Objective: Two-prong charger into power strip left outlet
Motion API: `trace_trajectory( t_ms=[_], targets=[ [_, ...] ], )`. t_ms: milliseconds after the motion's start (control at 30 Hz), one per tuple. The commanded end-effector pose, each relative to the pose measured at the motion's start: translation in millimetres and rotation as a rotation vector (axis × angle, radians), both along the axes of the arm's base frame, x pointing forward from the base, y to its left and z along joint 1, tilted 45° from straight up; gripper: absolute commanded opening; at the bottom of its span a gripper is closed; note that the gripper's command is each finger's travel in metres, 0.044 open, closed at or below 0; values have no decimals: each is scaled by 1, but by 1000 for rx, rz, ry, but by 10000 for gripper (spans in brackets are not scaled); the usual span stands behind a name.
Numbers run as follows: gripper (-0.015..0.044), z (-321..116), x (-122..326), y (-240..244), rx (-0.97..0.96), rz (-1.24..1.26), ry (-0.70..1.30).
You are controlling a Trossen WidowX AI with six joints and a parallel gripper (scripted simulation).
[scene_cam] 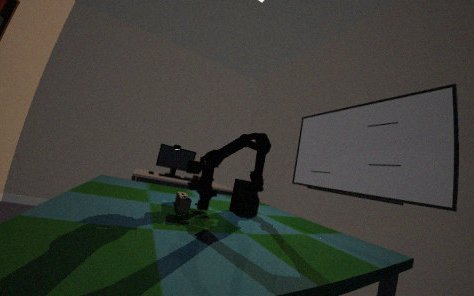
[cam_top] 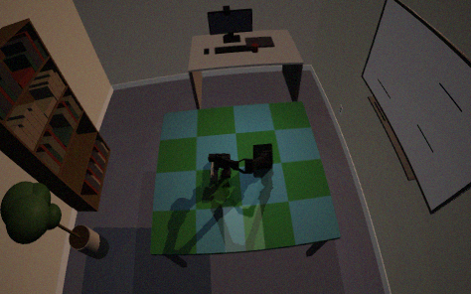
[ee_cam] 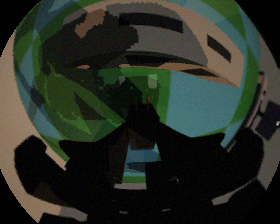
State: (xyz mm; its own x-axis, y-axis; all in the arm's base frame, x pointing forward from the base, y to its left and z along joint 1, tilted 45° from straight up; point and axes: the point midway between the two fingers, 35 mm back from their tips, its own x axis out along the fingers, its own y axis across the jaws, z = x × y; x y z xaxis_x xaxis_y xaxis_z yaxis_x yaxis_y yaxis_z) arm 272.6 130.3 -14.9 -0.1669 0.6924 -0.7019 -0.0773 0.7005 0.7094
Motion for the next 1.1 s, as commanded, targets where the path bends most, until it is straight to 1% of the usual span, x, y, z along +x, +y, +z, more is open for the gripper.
trace_trajectory(
  t_ms=[0, 533, 1067],
  targets=[
    [0, 0, 5, 1, 2, -8, 7],
    [0, -4, 22, 2, 0, -24, 22],
    [0, -3, 24, 3, 0, -25, 23]
  ],
)
